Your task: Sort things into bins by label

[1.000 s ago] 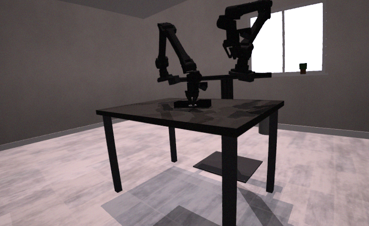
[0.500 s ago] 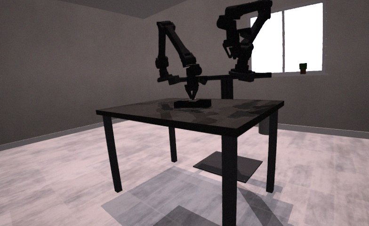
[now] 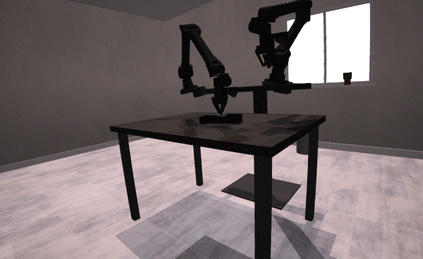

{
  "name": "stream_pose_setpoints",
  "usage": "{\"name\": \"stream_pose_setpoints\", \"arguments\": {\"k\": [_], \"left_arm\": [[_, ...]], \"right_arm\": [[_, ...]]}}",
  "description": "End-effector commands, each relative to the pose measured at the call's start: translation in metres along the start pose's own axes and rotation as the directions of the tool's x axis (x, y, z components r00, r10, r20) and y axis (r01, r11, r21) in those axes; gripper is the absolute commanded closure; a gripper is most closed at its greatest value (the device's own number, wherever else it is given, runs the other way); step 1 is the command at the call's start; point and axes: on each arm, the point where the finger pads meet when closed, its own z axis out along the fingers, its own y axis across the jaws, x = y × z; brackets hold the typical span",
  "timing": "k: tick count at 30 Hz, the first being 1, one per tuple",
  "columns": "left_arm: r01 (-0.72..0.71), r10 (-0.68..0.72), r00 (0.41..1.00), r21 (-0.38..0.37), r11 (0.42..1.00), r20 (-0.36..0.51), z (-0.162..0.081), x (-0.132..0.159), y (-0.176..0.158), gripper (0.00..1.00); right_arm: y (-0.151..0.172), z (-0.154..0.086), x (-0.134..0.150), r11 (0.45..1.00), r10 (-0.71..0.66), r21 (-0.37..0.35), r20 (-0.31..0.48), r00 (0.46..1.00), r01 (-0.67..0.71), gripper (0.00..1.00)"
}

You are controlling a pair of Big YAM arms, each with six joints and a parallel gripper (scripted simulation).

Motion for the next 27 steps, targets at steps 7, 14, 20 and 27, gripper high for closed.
{"name": "stream_pose_setpoints", "arguments": {"k": [7, 14, 20, 27], "left_arm": [[-0.002, 0.002, 1.0, 0.016, 1.0, -0.007, -0.0007, -0.0005, -0.0029, 0.0], [-0.002, 0.002, 1.0, 0.016, 1.0, -0.007, -0.0007, -0.0005, -0.0029, 0.0], [-0.002, 0.002, 1.0, 0.016, 1.0, -0.007, -0.0007, -0.0005, -0.0029, 0.0], [-0.002, 0.002, 1.0, 0.016, 1.0, -0.007, -0.0007, -0.0005, -0.0029, 0.0]], "right_arm": [[-0.0143, -0.0103, -0.0008, 1.0, 0.005, 0.028, 0.004, 1.0, -0.005, 0.8], [-0.0148, -0.0107, -0.0009, 1.0, 0.005, 0.028, 0.004, 1.0, -0.005, 0.8], [-0.0221, -0.0125, -0.0036, 0.999, 0.01, 0.032, 0.005, 1.0, -0.01, 0.8], [-0.0159, -0.0115, -0.0011, 1.0, 0.005, 0.029, 0.004, 1.0, -0.005, 0.8]]}}
